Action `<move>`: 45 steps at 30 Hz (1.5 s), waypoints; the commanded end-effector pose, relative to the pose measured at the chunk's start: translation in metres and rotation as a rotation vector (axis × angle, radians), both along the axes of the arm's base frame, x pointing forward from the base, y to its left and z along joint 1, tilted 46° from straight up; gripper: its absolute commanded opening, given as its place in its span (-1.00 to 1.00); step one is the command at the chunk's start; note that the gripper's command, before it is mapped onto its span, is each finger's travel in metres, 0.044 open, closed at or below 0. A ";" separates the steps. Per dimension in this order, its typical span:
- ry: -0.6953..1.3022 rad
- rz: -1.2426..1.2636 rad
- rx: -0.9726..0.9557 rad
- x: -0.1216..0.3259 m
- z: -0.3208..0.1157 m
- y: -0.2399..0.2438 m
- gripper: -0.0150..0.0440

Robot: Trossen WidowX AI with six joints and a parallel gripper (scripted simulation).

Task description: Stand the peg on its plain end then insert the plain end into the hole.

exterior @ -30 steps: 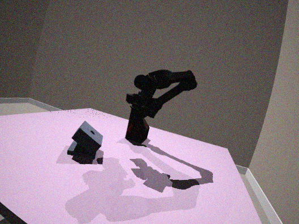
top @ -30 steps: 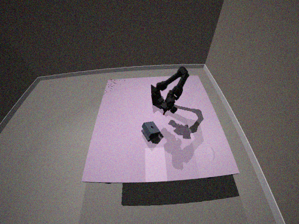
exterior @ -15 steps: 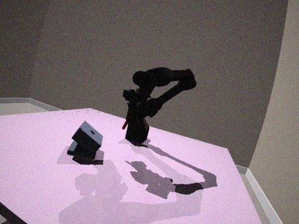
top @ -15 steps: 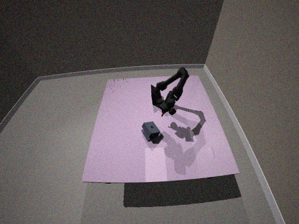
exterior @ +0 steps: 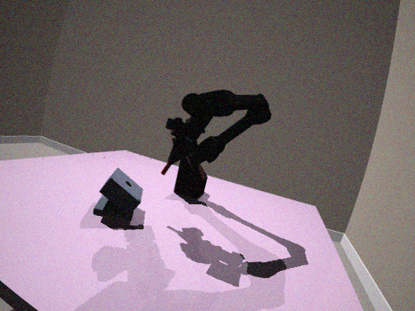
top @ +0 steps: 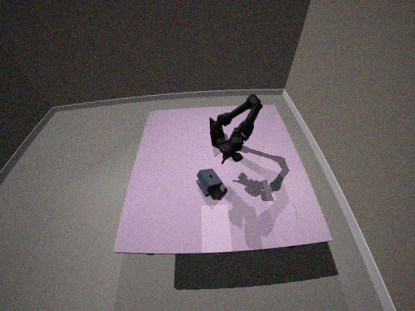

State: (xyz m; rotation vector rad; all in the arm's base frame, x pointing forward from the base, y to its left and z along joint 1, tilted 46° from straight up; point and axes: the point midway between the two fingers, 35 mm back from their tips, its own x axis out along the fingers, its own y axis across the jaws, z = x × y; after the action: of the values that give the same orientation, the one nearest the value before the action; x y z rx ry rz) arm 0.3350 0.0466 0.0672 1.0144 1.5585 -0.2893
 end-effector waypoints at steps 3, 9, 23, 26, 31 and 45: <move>-0.010 -0.044 -0.026 0.013 0.001 -0.007 -0.49; -0.013 -0.087 -0.050 0.023 0.000 -0.014 -0.49; -0.019 -0.149 -0.082 0.040 -0.008 -0.022 -0.49; -0.019 -0.154 -0.084 0.042 -0.013 -0.021 -0.49; -0.020 -0.161 -0.088 0.046 -0.023 -0.019 -0.49; -0.023 -0.182 -0.097 0.055 -0.050 -0.013 -0.49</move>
State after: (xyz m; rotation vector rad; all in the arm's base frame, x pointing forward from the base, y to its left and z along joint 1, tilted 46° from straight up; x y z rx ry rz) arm 0.3908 0.0322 0.0248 1.0806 1.4167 -0.4608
